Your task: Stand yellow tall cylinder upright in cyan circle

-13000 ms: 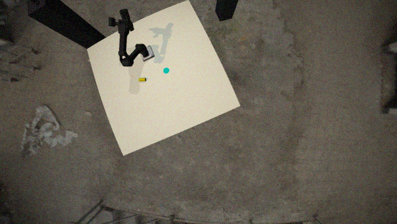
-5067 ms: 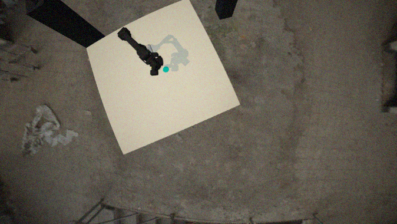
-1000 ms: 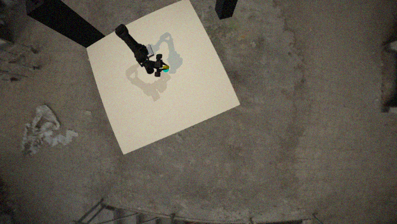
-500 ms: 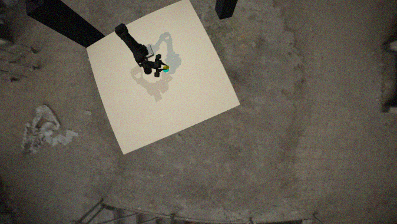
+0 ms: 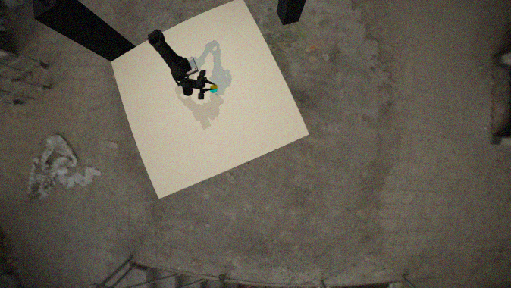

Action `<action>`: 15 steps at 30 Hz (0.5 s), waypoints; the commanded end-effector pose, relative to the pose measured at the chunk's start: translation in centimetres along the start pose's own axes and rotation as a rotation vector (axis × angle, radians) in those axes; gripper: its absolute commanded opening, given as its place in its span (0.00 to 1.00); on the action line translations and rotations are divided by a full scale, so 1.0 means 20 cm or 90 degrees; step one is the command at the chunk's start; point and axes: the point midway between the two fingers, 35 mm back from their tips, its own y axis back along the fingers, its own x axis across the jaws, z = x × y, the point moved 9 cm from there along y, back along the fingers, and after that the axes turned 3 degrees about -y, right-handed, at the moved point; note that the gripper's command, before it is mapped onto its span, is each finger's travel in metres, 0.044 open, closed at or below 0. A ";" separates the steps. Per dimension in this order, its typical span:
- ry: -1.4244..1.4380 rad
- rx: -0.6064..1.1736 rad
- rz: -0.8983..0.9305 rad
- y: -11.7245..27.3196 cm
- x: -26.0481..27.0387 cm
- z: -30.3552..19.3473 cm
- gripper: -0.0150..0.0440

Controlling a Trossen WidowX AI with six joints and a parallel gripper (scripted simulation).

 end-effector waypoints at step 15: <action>0.016 -0.081 0.009 0.04 0.00 -0.05 0.43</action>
